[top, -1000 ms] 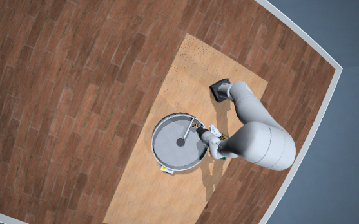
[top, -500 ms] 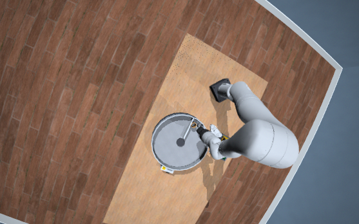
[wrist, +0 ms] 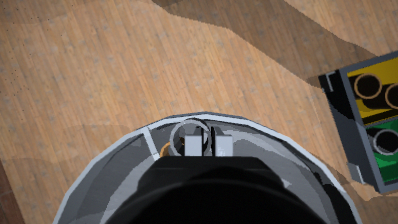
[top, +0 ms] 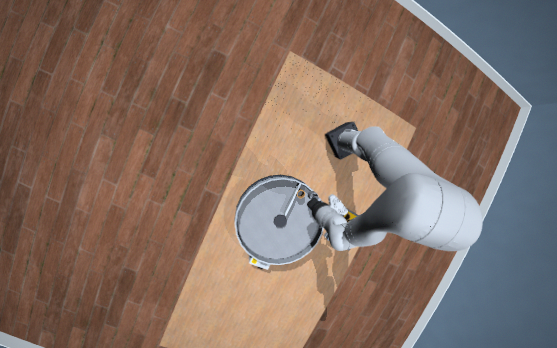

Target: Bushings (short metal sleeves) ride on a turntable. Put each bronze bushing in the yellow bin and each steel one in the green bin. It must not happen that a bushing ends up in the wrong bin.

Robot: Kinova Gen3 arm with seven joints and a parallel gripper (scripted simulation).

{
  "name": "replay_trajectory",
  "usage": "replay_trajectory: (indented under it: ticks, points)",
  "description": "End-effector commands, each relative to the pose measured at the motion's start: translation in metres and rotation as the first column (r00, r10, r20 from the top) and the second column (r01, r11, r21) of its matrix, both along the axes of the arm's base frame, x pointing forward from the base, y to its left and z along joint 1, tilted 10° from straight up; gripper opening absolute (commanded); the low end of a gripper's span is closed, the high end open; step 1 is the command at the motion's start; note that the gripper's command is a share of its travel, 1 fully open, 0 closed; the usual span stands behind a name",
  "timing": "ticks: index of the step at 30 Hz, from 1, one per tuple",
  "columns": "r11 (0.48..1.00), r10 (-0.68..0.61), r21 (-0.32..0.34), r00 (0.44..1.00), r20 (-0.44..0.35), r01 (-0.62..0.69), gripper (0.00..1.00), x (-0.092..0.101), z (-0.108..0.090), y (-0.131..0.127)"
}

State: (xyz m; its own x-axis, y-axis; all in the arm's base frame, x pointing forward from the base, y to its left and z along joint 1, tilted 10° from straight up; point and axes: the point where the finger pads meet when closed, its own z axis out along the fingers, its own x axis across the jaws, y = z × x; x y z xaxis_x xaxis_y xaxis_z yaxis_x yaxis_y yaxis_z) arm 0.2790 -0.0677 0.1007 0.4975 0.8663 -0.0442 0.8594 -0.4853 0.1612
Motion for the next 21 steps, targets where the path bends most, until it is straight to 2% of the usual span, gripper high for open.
replay_trajectory:
  ticks: [1, 5, 15, 16, 18, 21]
  points:
    - [1.000, -0.008, -0.006, 1.000, 0.013, 0.008, 0.00, 0.003, 0.005, -0.003]
    - [1.000, -0.008, -0.006, 1.000, 0.013, 0.008, 0.00, 0.000, 0.021, -0.001]
    - [1.000, -0.008, -0.006, 1.000, 0.013, 0.008, 0.00, 0.000, 0.021, -0.001]
    - [1.000, -0.007, -0.005, 1.000, 0.012, 0.007, 0.00, 0.006, 0.021, 0.008]
    - [1.000, -0.007, -0.005, 1.000, 0.012, 0.007, 0.00, 0.006, 0.021, 0.008]
    - [1.000, -0.007, -0.005, 1.000, 0.012, 0.007, 0.00, 0.025, 0.020, 0.035]
